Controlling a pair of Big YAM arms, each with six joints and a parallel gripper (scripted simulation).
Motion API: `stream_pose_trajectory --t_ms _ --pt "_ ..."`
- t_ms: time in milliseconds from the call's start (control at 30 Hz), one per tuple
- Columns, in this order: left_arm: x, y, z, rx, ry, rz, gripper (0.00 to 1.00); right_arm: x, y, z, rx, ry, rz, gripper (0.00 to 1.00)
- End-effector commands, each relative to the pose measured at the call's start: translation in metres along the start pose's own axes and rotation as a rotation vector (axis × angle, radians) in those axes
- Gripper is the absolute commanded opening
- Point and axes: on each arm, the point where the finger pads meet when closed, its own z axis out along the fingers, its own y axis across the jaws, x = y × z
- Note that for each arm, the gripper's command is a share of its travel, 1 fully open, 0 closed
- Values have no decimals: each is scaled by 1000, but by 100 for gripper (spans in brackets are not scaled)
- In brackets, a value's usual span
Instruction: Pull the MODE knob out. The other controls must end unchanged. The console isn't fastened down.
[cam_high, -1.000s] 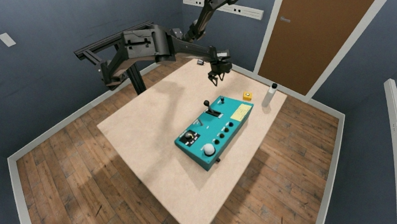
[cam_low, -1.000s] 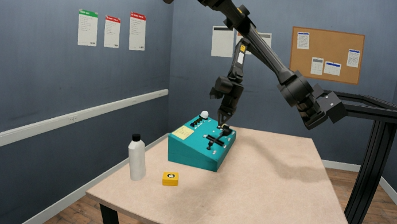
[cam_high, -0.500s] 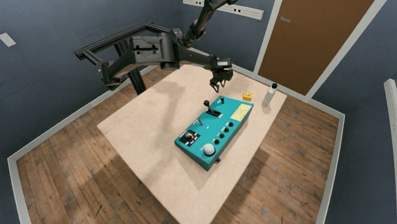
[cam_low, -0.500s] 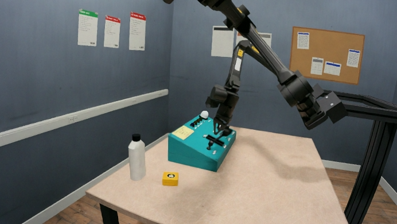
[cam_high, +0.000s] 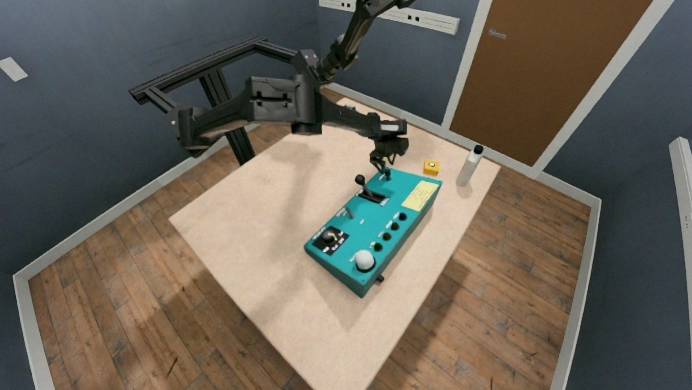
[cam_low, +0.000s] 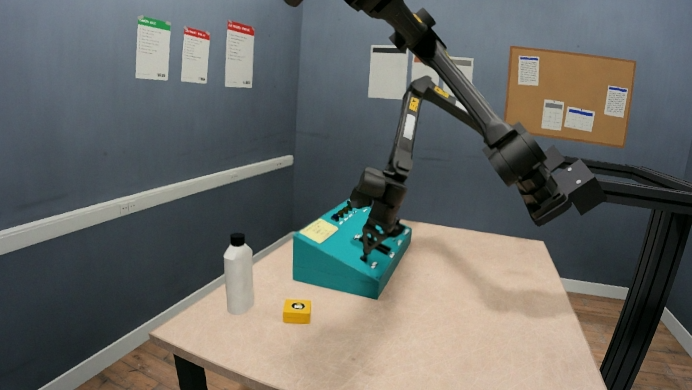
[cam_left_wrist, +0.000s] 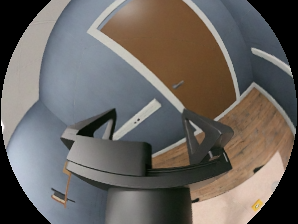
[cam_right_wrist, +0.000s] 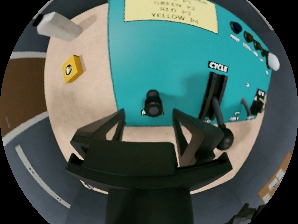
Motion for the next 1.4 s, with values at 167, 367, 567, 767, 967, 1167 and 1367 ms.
stream_pose_trajectory --t_ms 167,367,567,767,967,1167,1367 --pt "-17 9 -7 -23 -40 -10 100 -27 4 14 -9 -34 21 70" --pt "-17 9 -7 -23 -40 -10 100 -27 -1 27 0 -32 23 70" --pt "-17 9 -7 -23 -40 -10 100 -10 6 20 -11 -18 -9 70" --pt "-17 9 -7 -23 -40 -10 100 -18 -3 22 0 -19 8 70" --pt "-17 9 -7 -23 -40 -10 100 -19 -7 26 6 -16 18 70" --pt "-17 9 -7 -23 -40 -10 100 -19 -12 29 13 -10 23 70" --pt "-17 9 -7 -23 -40 -10 100 -17 -6 22 3 -12 11 70"
